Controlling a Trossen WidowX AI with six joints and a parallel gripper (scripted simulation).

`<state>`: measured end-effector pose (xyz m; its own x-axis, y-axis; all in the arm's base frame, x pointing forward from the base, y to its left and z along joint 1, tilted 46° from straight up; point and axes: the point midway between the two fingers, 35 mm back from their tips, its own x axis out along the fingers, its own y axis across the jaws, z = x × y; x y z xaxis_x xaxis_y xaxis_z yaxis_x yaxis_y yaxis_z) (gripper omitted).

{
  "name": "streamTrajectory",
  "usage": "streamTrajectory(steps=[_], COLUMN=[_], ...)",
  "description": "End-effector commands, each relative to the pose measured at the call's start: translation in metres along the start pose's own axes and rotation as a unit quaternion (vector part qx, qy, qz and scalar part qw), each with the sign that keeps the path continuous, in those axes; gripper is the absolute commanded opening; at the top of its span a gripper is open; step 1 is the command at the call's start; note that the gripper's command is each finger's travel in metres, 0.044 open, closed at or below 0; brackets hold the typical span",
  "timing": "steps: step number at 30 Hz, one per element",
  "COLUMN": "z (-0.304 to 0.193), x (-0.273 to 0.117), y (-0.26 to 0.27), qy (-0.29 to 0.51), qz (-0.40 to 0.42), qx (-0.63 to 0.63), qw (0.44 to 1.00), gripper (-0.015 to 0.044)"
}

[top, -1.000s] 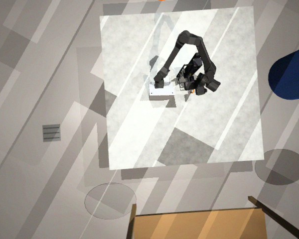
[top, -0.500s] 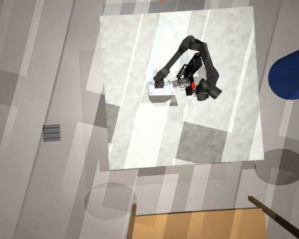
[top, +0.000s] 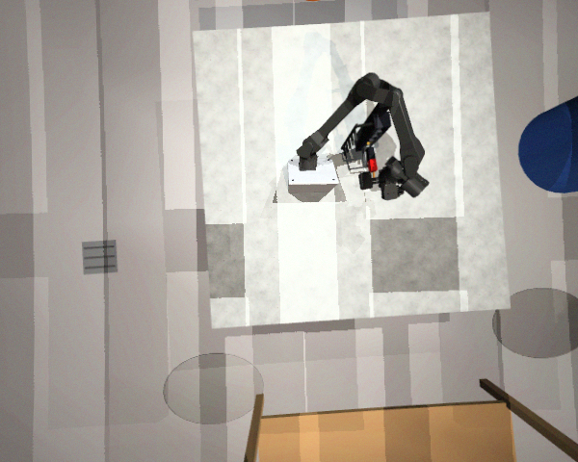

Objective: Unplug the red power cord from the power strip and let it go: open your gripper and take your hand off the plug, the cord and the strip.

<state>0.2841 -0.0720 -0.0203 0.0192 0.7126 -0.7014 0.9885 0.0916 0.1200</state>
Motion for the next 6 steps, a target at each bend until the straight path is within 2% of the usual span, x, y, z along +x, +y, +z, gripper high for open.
streamTrajectory(steps=[1,6], z=[0.0002,0.0002], x=[-0.0002,-0.0002], y=[0.0004,0.0004], qy=[-0.001,-0.001], qz=[-0.002,-0.002], qx=[-0.004,-0.004], qw=[1.000,1.000], gripper=[0.0440,0.0440])
